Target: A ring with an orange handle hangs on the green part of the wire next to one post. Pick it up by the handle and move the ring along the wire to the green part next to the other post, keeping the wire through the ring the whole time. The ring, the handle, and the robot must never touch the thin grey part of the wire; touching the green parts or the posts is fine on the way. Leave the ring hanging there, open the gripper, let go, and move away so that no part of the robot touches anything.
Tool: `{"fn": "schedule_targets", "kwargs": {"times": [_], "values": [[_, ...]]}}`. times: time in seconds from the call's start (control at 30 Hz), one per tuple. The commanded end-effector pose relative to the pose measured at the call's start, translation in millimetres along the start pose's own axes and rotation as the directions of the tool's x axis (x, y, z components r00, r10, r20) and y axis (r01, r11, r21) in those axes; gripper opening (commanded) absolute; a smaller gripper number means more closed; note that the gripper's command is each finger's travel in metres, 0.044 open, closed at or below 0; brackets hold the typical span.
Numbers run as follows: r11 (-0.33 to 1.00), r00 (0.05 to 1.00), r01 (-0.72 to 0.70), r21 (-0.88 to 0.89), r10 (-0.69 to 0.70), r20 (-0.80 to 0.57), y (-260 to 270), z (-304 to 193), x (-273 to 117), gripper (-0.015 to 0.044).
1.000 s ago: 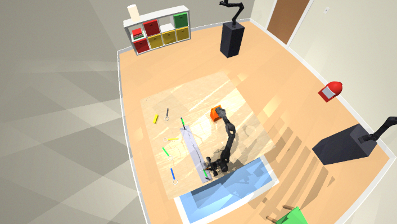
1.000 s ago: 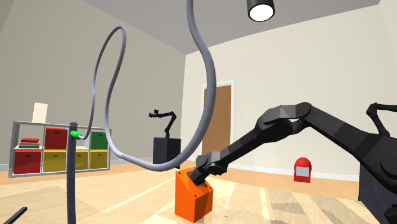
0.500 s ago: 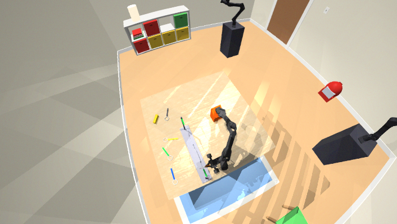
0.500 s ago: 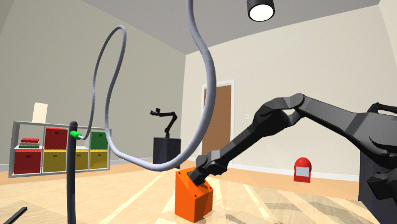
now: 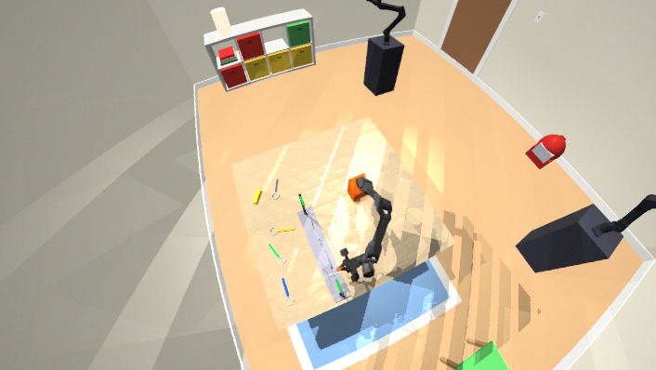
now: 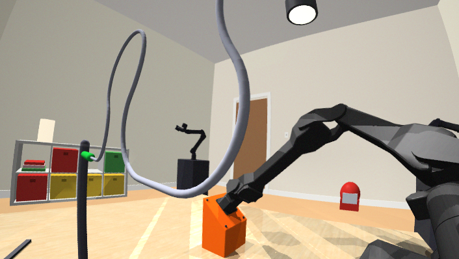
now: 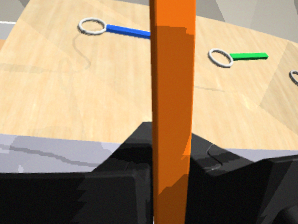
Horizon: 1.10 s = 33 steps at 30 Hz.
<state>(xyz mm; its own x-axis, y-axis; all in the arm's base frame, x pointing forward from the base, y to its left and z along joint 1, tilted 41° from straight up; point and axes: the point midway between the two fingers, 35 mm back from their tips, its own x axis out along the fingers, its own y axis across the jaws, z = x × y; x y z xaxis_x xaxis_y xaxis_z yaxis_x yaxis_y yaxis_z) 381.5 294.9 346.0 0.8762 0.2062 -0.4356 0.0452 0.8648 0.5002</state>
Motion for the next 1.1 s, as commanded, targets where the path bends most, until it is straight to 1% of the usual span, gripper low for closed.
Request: {"fn": "schedule_targets", "kwargs": {"times": [0.0,0.5,0.77,1.07], "values": [[0.997,0.999,0.039,-0.059,-0.039,0.008,-13.6,2.8,-1.3,-0.0150],[0.922,0.980,0.197,-0.333,-0.195,0.042,-62.3,12.1,-6.8,-0.0150],[0.830,0.957,0.282,-0.482,-0.278,0.082,-88.0,23.8,-13.6,-0.0150],[0.688,0.922,0.365,-0.627,-0.359,0.142,-113.1,42.1,-24.2,-0.0150]]}}
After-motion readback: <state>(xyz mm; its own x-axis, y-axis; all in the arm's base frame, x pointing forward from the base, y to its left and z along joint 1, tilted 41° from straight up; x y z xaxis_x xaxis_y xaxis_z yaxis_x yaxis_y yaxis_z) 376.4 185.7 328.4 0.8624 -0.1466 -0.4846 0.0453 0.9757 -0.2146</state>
